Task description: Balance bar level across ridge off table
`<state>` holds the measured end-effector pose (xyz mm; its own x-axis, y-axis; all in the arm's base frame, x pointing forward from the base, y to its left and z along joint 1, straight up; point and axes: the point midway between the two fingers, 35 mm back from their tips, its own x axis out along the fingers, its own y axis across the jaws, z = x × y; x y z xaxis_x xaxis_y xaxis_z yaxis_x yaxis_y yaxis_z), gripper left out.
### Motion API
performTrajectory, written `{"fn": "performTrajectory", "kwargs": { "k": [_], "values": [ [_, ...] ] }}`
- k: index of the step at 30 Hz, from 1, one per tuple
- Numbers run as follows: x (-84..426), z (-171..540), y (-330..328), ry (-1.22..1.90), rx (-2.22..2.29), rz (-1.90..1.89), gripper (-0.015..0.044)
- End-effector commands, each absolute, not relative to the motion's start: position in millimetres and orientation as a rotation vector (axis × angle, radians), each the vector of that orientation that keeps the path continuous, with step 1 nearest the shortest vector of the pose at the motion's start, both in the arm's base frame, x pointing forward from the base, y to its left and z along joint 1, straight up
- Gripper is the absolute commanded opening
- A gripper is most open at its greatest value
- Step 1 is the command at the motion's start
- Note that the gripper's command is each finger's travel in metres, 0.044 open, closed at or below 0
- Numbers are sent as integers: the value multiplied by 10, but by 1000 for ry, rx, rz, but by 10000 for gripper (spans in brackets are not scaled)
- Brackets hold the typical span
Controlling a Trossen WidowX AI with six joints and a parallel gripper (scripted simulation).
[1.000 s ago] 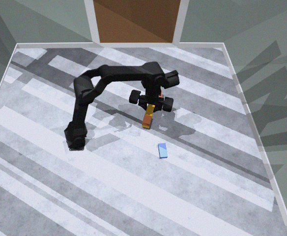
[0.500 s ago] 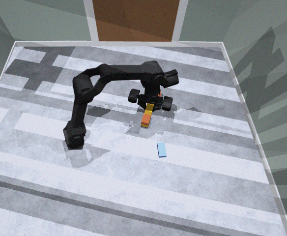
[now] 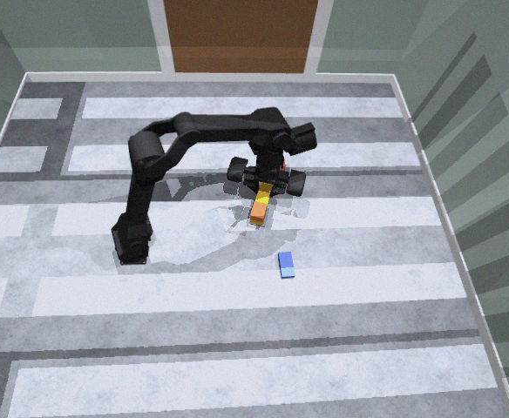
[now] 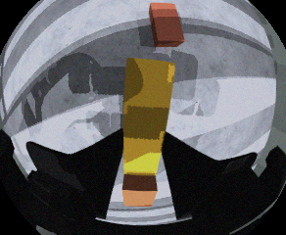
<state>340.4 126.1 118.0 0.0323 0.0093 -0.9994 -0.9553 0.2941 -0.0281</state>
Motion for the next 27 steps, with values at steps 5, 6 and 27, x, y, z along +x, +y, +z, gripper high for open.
{"fn": "performTrajectory", "kwargs": {
  "k": [5, 6, 27],
  "values": [
    [3404, 1180, 1261, 1303, -992, 972, 131],
    [3404, 1180, 1261, 1303, -992, 972, 158],
    [3404, 1180, 1261, 1303, -992, 972, 169]
  ]
}}
